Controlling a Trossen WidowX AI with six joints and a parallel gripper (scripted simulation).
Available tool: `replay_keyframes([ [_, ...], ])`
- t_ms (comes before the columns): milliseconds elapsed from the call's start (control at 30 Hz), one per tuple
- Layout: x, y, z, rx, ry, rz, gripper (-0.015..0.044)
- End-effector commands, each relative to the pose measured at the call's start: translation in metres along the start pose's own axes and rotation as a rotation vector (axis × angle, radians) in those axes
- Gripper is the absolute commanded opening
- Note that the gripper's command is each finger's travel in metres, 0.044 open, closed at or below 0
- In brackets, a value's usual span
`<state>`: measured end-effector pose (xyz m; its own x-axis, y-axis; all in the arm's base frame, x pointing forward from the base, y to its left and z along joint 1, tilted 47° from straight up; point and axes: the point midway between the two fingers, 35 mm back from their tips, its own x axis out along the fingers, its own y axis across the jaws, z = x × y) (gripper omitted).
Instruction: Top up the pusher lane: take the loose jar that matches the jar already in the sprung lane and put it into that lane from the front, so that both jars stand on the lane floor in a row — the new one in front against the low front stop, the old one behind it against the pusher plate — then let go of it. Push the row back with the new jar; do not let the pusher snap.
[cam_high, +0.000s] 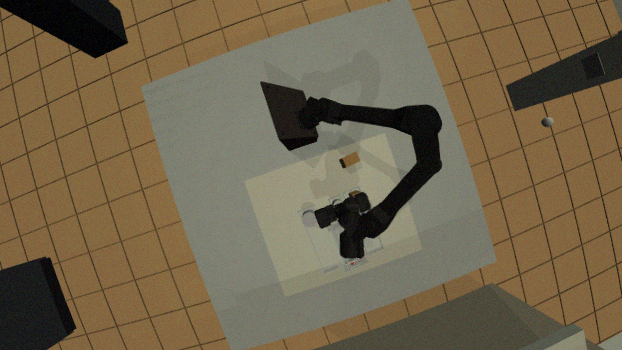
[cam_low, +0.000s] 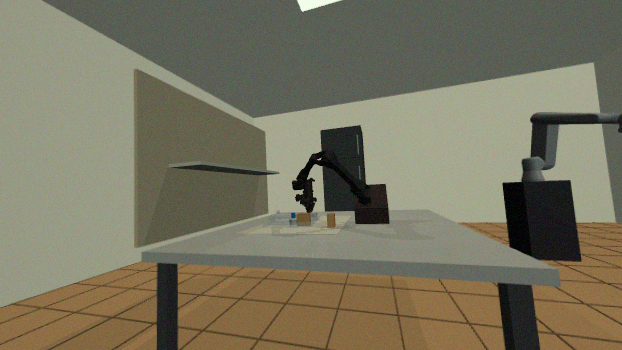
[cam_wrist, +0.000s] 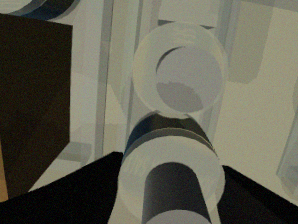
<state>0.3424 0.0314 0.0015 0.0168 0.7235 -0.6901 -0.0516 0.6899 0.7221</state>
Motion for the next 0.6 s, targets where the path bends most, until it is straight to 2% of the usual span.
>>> replay_keyframes([
  [0, -0.0029, 0.0014, 0.0077, -0.013, -0.02, 0.002, 0.0],
  [567, -0.0012, 0.0014, 0.0092, -0.013, -0.02, 0.002, 0.0],
])
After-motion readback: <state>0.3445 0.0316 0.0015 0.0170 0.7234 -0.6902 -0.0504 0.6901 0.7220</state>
